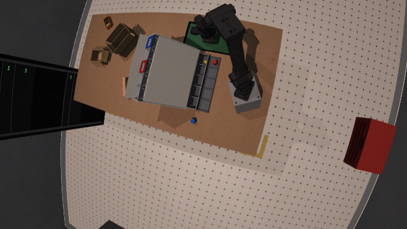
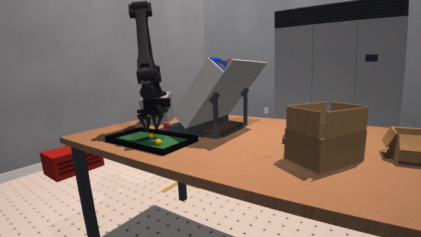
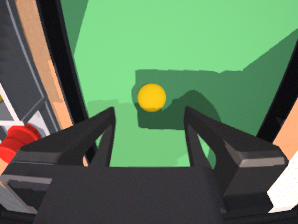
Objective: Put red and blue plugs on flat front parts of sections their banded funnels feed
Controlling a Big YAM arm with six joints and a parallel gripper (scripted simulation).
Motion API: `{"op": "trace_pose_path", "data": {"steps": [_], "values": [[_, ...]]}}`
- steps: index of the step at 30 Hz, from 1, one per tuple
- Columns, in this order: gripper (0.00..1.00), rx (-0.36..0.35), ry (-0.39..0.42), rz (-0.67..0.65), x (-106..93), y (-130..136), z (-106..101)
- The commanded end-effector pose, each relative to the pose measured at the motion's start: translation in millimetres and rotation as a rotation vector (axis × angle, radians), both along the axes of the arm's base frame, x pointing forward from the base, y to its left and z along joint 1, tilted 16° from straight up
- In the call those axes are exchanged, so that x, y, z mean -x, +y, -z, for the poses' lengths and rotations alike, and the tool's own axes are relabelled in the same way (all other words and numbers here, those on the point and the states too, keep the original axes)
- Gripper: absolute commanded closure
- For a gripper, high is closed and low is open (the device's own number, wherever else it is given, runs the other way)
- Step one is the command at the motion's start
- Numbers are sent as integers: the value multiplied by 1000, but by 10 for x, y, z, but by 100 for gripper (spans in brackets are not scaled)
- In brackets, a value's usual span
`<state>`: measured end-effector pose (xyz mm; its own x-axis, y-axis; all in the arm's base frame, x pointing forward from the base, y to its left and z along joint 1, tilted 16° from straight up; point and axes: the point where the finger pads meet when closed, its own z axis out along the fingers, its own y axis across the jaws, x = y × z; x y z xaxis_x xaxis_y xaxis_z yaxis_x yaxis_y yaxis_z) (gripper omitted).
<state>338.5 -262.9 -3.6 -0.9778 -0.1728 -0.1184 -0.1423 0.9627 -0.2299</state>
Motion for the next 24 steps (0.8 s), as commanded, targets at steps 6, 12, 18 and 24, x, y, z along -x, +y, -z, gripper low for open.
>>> {"op": "trace_pose_path", "data": {"steps": [6,12,18,24], "values": [[44,25,-35,-2,-78,-99,-113],[44,25,-35,-2,-78,-99,-112],[44,10,-14,-1,-53,-98,18],[44,12,-16,0,-66,-124,61]]}}
